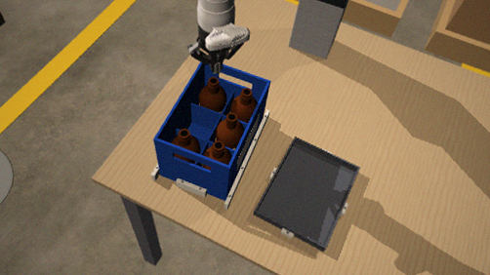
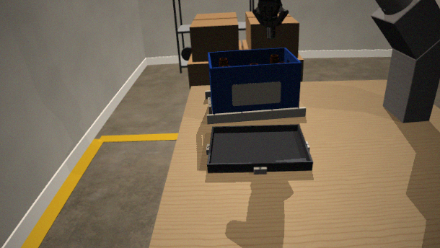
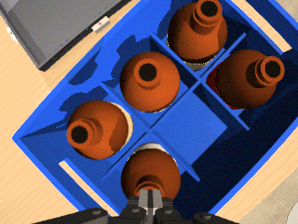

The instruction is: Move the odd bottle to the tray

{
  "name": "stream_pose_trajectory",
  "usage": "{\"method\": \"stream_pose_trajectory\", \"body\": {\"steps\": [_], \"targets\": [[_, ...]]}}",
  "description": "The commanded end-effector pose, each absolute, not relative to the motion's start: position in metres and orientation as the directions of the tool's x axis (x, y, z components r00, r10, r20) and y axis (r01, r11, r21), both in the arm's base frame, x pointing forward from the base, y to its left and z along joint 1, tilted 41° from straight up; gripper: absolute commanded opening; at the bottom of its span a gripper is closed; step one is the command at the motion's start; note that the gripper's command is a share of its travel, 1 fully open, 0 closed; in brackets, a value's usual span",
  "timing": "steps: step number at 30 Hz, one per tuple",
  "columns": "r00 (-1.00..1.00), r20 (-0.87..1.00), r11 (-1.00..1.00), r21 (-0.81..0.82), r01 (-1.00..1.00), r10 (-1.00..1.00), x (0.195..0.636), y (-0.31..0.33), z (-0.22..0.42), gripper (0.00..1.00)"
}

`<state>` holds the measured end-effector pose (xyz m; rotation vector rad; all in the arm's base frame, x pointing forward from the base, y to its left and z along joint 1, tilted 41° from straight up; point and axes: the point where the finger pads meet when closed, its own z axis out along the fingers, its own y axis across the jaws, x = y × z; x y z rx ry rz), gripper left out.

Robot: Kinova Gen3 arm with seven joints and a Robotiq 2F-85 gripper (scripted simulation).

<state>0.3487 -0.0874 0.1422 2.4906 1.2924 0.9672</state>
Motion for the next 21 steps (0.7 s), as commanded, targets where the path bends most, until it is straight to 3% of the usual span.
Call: {"method": "stream_pose_trajectory", "body": {"steps": [1,7,15,16,21], "targets": [[0.371,0.450,-0.567,0.462,0.682,0.813,0.365,-0.056,0.164,0.00],[0.363,0.460,-0.570,0.473,0.672,0.810,0.379,-0.012,0.188,0.00],[0.362,0.462,-0.570,0.474,0.671,0.810,0.380,-0.007,0.190,0.00],[0.362,0.462,-0.570,0.474,0.671,0.810,0.380,-0.007,0.190,0.64],[0.362,0.462,-0.570,0.474,0.671,0.810,0.380,-0.007,0.190,0.64]]}}
